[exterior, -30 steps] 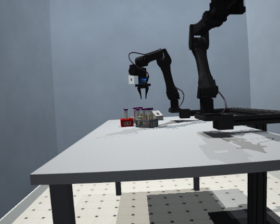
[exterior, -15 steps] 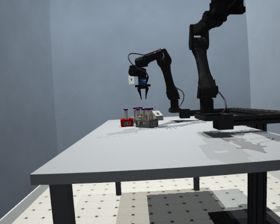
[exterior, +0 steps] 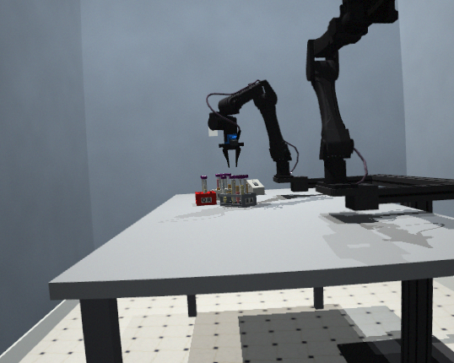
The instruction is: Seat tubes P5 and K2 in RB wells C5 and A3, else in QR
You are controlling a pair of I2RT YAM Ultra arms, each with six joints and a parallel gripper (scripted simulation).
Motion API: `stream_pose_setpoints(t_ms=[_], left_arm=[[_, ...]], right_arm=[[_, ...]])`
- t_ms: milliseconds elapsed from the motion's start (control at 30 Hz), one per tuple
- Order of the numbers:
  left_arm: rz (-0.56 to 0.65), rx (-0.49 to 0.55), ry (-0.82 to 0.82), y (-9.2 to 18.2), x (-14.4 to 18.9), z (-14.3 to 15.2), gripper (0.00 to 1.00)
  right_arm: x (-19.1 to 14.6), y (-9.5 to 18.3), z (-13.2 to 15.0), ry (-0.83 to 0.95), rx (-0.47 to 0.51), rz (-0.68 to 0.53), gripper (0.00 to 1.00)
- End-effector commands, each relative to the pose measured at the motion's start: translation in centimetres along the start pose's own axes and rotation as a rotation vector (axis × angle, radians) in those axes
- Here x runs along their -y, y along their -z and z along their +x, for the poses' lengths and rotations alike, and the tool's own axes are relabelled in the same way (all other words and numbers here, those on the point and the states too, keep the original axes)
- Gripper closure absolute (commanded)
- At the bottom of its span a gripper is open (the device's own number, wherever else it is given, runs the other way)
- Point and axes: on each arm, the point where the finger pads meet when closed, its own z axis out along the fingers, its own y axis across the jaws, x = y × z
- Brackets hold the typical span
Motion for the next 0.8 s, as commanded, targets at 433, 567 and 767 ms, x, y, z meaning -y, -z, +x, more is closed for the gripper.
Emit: stream_pose_setpoints(t_ms=[433, 567, 767], left_arm=[[0.000, 0.059, -0.006, 1.1, -0.2, -2.6, 1.00], [0.000, 0.059, -0.006, 1.1, -0.2, -2.6, 1.00], [0.000, 0.059, -0.006, 1.1, -0.2, -2.6, 1.00]], right_arm=[[0.6, -3.1, 0.2, -0.006, 0.004, -0.002, 0.70], [1.3, -1.5, -0.6, -0.006, 0.045, 0.038, 0.70], [0.6, -2.1, 0.1, -0.006, 0.030, 0.023, 0.70]])
